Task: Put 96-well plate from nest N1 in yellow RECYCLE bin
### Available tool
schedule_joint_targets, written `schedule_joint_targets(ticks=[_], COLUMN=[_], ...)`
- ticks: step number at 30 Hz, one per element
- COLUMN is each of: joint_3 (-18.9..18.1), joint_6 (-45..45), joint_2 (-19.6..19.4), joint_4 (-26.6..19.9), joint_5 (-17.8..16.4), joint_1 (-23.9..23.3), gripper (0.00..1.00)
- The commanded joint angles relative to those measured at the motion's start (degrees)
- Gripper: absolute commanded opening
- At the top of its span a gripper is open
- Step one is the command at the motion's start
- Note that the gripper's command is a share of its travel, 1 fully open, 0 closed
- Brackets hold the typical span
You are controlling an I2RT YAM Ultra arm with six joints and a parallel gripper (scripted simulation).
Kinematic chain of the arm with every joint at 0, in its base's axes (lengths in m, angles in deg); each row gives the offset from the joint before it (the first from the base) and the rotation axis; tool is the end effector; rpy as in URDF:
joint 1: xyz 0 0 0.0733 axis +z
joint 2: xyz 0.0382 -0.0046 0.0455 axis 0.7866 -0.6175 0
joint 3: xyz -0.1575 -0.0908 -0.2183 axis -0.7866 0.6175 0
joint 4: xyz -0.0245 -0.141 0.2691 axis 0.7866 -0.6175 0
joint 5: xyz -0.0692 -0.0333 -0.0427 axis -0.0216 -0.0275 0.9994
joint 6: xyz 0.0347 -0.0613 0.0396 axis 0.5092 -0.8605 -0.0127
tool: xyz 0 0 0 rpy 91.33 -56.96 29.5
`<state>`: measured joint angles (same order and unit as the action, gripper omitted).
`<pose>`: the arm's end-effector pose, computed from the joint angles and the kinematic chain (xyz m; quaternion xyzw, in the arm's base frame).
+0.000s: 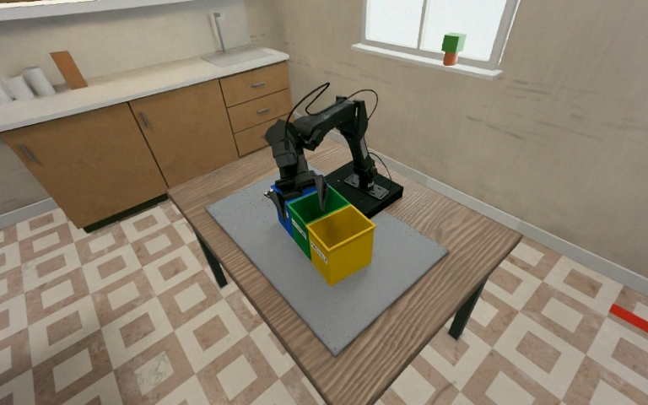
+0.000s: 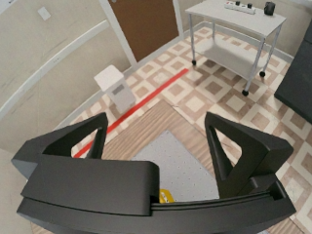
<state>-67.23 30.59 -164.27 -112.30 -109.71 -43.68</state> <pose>0.5030 0.1197 0.4100 -0.2680 0.7756 0.3153 0.4767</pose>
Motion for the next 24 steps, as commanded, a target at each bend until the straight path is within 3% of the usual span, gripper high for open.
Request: schedule_joint_targets(ticks=[1,17,21,24], joint_3=[-0.79,-0.79,0.69,1.86], joint_6=[-0.19,-0.19,-1.21,-2.34], joint_2=[0.91,0.91,2.31,2.87], joint_4=[0.14,0.14,-2.29,-1.42], joint_5=[-0.41,-0.41,6.95,6.05], joint_1=[-0.11,-0.11,-0.45,-2.28], gripper=[1.0,1.0,1.0,1.0])
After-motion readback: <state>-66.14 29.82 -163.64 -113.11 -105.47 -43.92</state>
